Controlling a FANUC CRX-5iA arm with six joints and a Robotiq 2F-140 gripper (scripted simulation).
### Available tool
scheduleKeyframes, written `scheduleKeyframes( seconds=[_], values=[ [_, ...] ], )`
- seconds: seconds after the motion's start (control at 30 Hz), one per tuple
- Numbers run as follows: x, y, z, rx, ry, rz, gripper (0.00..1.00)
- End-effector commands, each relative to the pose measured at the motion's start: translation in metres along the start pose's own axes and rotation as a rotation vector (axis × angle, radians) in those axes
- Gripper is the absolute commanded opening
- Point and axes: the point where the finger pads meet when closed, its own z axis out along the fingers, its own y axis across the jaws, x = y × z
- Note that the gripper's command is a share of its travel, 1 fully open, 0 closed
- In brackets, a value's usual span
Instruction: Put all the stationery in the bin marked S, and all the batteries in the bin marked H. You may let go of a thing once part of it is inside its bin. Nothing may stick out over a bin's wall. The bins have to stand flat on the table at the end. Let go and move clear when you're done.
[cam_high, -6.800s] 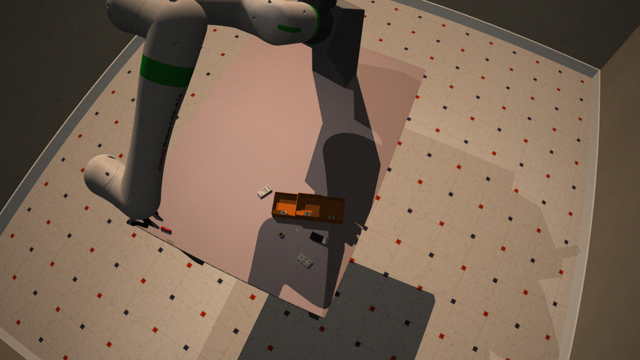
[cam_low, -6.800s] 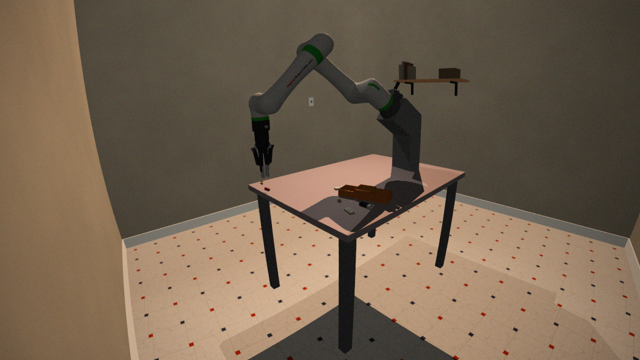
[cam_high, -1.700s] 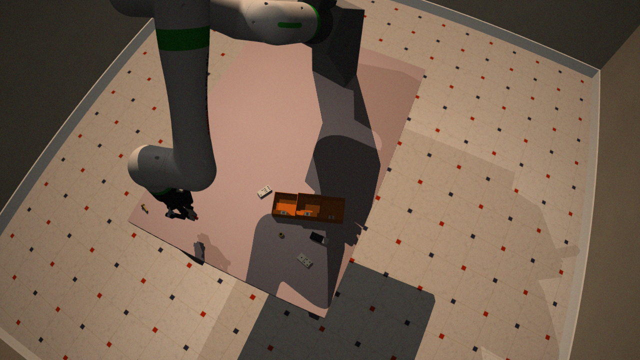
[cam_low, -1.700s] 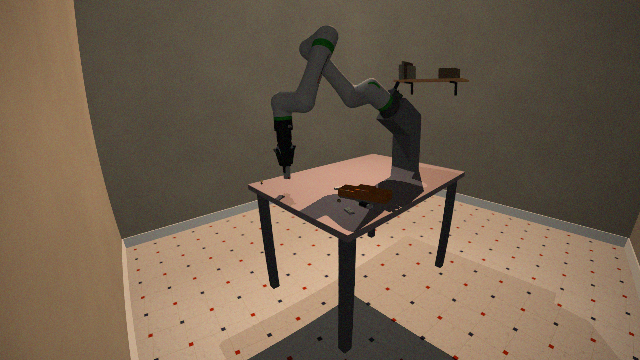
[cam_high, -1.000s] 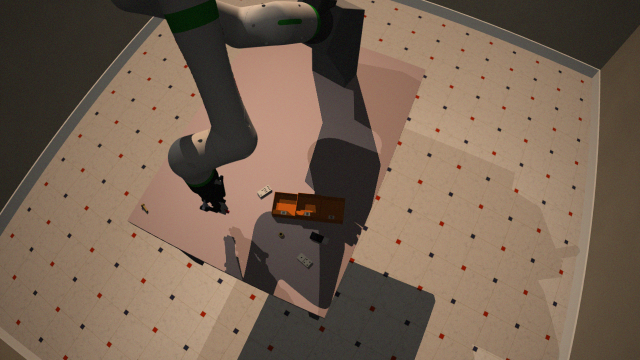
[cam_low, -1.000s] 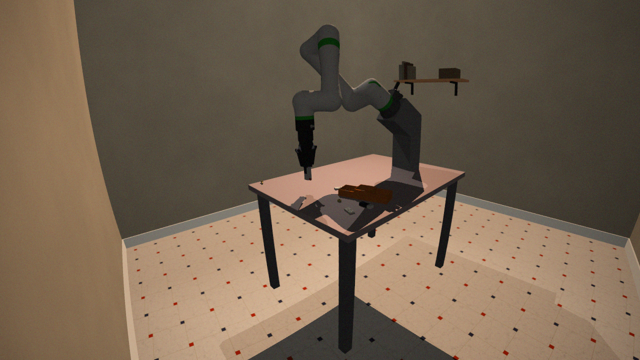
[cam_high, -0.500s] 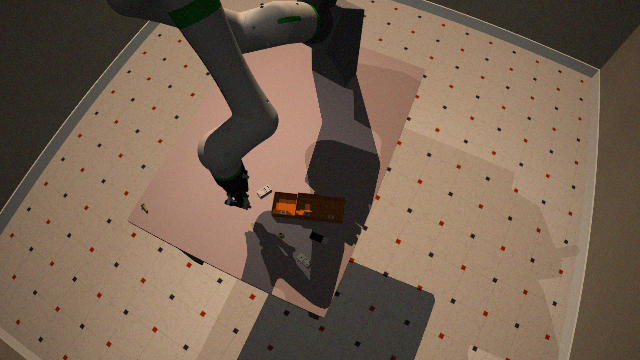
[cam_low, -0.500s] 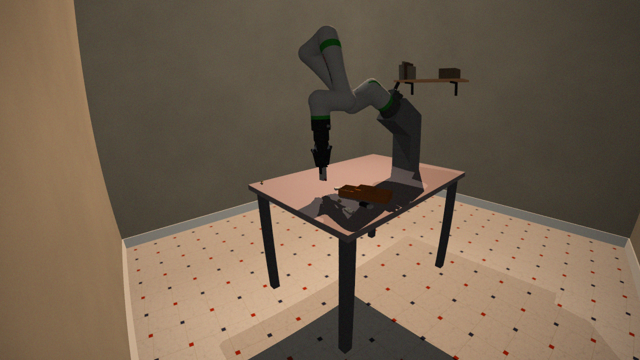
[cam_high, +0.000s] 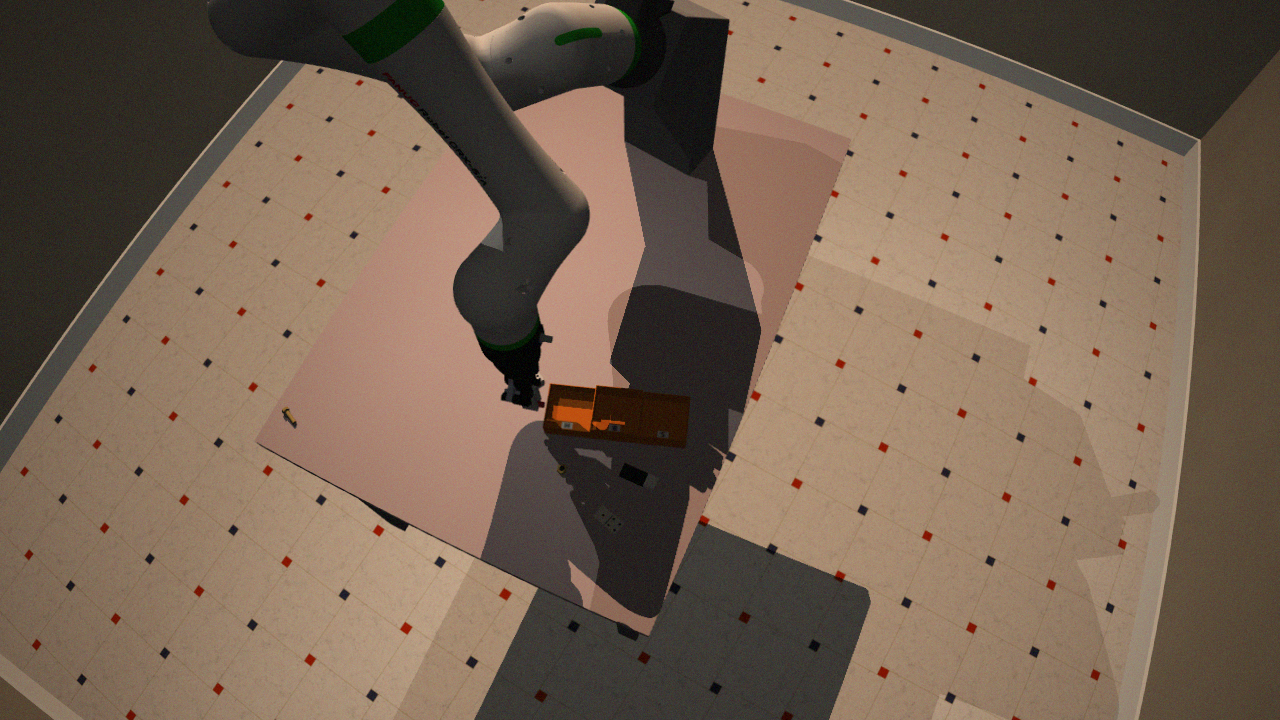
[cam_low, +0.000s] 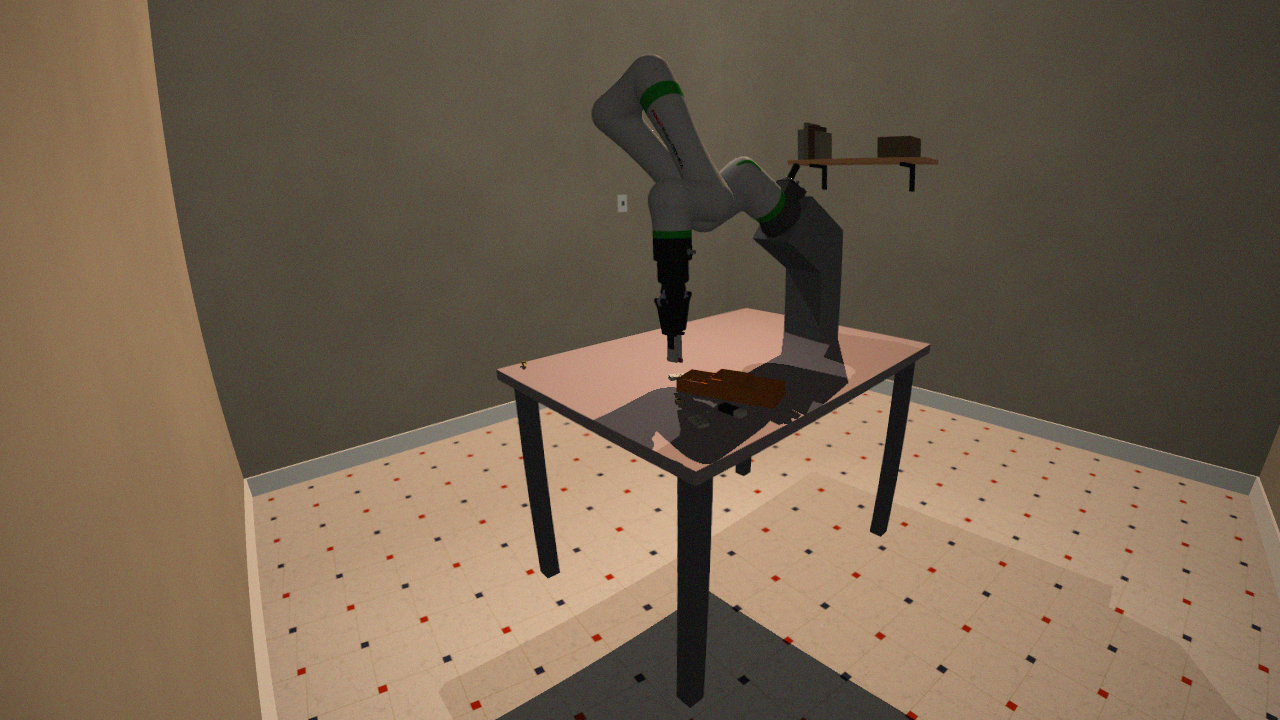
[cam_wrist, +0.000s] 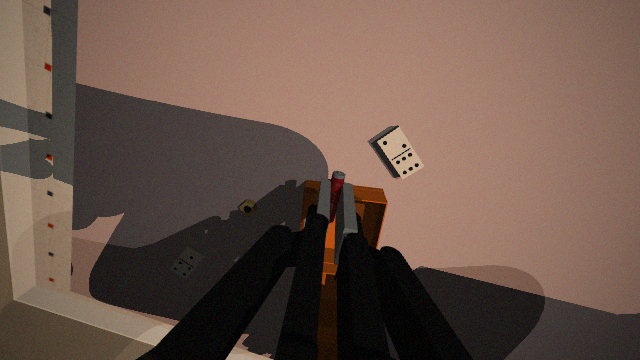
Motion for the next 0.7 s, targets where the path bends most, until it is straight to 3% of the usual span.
scheduleKeyframes(
  seconds=[0.0,0.27,0.67],
  values=[
    [-0.019,0.009,0.000,0.000,0.001,-0.099,0.12],
    [-0.060,0.028,0.000,0.000,0.001,-0.099,0.12],
    [-0.060,0.028,0.000,0.000,0.001,-0.099,0.12]
  ],
)
